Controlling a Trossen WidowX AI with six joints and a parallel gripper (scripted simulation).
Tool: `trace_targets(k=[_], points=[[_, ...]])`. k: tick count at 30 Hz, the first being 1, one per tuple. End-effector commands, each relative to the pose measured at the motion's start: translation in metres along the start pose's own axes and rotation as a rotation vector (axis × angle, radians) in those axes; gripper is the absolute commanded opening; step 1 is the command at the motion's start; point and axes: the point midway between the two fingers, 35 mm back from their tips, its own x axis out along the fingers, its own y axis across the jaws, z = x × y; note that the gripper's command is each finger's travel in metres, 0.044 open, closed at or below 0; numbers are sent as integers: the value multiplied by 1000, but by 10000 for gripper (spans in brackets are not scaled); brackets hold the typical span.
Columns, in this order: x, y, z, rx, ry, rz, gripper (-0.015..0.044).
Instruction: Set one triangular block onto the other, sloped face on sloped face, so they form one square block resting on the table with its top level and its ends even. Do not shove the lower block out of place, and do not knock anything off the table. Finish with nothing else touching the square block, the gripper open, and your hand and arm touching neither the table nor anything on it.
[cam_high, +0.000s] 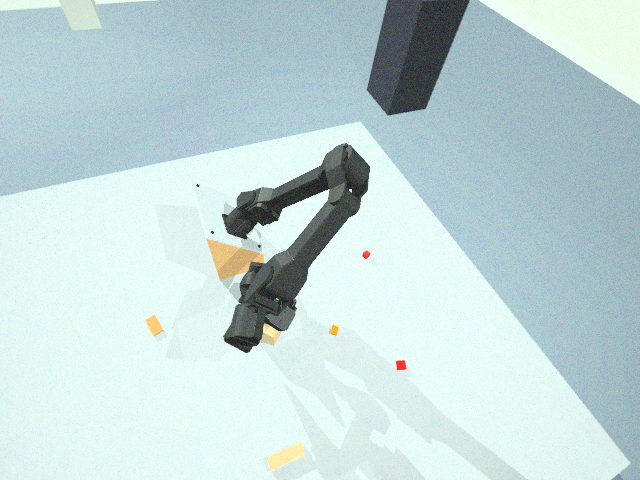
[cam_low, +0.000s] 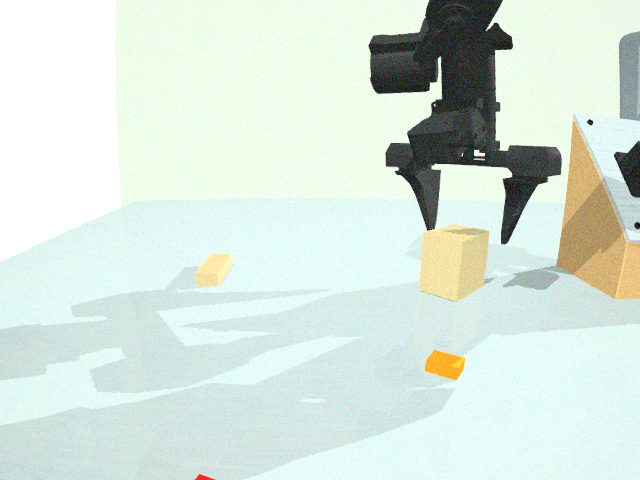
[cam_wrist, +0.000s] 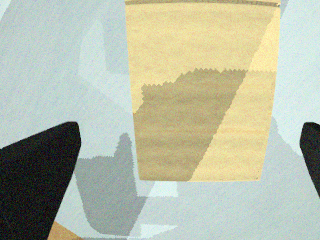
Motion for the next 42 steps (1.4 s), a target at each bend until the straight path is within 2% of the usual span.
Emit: trace_targets(k=[1,3,5,42], points=[[-52,-7,4,-17,-7,-32,440],[-82,-3,3,-18,-9,-27,440],[-93,0,2,-19,-11,-25,440],[-87,-2,1,-8,-19,-27,440]])
